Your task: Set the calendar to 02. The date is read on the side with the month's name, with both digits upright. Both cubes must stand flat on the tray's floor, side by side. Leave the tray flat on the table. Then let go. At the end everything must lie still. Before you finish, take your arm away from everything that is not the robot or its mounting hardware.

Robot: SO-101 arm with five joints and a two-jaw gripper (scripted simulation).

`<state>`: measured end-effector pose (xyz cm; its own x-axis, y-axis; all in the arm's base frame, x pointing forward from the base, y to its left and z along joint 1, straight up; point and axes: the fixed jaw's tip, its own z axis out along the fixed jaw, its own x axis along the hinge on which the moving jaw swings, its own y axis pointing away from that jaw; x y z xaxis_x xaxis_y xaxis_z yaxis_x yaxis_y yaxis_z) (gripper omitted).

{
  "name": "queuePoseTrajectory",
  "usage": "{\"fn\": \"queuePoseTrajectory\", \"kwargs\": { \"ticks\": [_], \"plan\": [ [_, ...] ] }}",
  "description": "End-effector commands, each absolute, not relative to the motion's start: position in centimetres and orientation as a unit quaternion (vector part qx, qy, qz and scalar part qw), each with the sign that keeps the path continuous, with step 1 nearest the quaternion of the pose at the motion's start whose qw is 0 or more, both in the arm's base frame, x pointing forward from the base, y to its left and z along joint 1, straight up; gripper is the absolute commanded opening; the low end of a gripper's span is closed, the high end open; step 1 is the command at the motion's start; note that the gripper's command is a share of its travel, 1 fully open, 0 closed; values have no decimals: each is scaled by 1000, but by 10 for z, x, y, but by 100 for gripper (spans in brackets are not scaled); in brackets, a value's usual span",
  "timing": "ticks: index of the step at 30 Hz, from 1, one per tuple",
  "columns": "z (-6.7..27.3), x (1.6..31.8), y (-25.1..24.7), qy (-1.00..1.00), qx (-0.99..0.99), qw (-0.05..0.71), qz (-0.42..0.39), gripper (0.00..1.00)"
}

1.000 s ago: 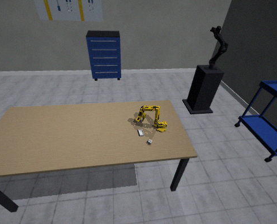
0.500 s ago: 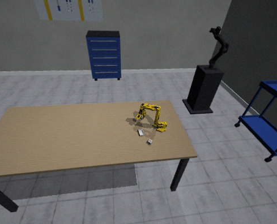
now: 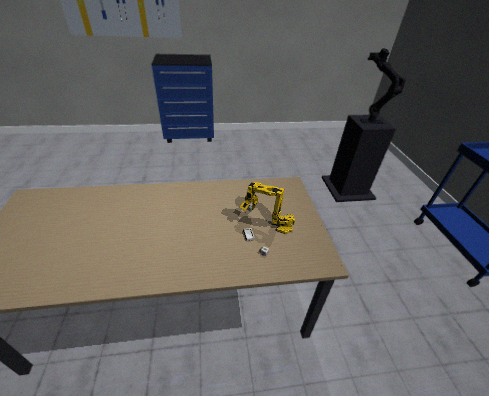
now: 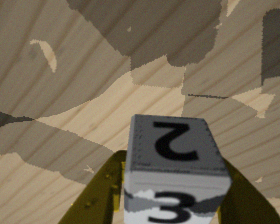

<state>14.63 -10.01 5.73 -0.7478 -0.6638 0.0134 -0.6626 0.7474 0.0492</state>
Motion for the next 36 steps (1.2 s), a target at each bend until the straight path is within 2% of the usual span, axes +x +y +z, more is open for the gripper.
{"fn": "queuePoseTrajectory", "kwargs": {
  "ticks": [1, 13, 24, 36],
  "plan": [
    [69, 152, -106, -935, 355, -7, 10, 0],
    [69, 154, -103, -932, 363, -7, 10, 0],
    [69, 170, -73, -895, 445, -8, 9, 0],
    [69, 184, 9, -775, 632, -10, 7, 0]
  ]
}}
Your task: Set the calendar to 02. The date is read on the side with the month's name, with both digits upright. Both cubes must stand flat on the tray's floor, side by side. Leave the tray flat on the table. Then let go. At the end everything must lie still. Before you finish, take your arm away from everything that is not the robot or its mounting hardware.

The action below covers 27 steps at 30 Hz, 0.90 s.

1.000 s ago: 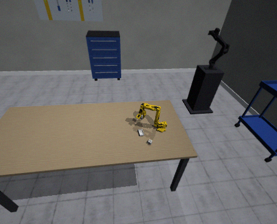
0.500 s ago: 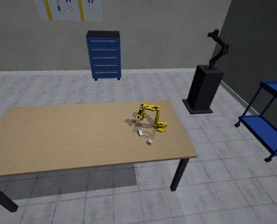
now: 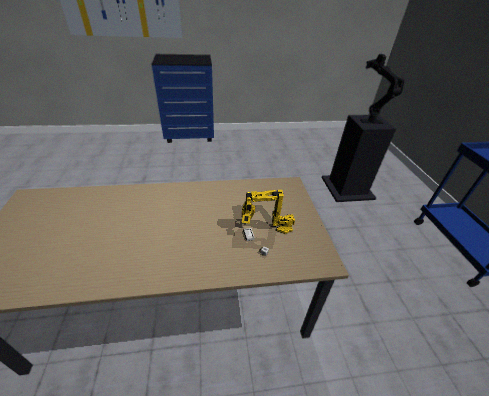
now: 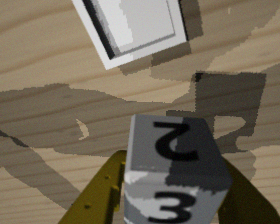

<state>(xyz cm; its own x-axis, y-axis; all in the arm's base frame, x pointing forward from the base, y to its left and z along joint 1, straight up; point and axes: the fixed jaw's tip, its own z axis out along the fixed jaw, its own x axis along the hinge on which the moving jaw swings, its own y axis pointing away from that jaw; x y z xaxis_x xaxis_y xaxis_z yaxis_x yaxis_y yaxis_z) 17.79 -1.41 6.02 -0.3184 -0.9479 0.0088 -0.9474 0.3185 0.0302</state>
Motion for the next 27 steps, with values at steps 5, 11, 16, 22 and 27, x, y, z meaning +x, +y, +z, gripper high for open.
{"fn": "queuePoseTrajectory", "kwargs": {
  "ticks": [5, 11, 16, 22, 27],
  "plan": [
    [69, 182, 28, -742, 670, -10, 7, 0],
    [69, 176, 54, -692, 722, -11, 6, 0],
    [69, 173, 63, -674, 738, -11, 6, 0],
    [69, 173, 64, -672, 740, -11, 6, 0],
    [75, 174, 68, -674, 738, -23, 12, 0]
  ]
}}
